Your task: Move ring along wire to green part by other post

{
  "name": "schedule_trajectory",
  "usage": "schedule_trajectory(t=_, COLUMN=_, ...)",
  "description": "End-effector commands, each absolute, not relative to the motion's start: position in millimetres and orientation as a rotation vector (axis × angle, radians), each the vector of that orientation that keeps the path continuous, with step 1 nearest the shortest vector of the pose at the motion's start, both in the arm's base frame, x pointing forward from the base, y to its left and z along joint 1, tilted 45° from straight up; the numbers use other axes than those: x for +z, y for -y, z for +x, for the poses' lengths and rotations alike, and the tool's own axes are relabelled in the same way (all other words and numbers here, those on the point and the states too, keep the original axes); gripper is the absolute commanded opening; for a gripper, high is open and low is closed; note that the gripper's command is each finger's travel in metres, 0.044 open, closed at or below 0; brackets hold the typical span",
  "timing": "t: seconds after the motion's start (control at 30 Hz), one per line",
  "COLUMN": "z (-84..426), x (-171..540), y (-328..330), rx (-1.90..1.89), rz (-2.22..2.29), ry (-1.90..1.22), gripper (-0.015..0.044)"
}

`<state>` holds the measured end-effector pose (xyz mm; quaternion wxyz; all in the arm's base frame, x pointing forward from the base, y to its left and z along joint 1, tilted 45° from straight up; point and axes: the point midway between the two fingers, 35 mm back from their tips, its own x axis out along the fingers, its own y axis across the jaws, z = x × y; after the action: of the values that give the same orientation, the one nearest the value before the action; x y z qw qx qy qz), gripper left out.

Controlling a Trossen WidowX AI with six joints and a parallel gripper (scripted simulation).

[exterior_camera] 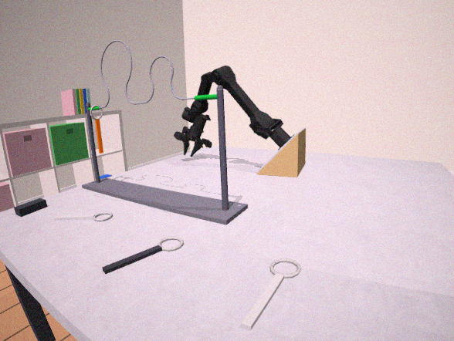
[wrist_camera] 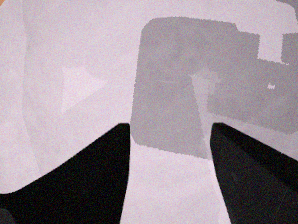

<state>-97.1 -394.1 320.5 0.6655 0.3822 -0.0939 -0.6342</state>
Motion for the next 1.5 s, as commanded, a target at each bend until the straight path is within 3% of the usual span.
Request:
schedule_trajectory(t=0.0, z=-59, x=349, y=417, rx=-1.281, rz=0.587, ry=0.110, gripper=0.0160)
schedule_trajectory(t=0.3, z=66, x=387, y=439, rx=-0.819, rz=0.043, ry=-0.020, gripper=0.0160)
schedule_trajectory(t=0.7, z=208, x=405, y=402, rx=-0.199, rz=-0.646, ry=0.036, gripper=0.0160)
schedule_trajectory(t=1.17, z=239, x=403, y=385, rx=-0.066, rz=-0.825, ry=0.076, gripper=0.0160)
schedule_trajectory(t=1.47, z=286, x=442, y=350, rx=-0.068, rz=-0.824, ry=0.081, gripper=0.0160)
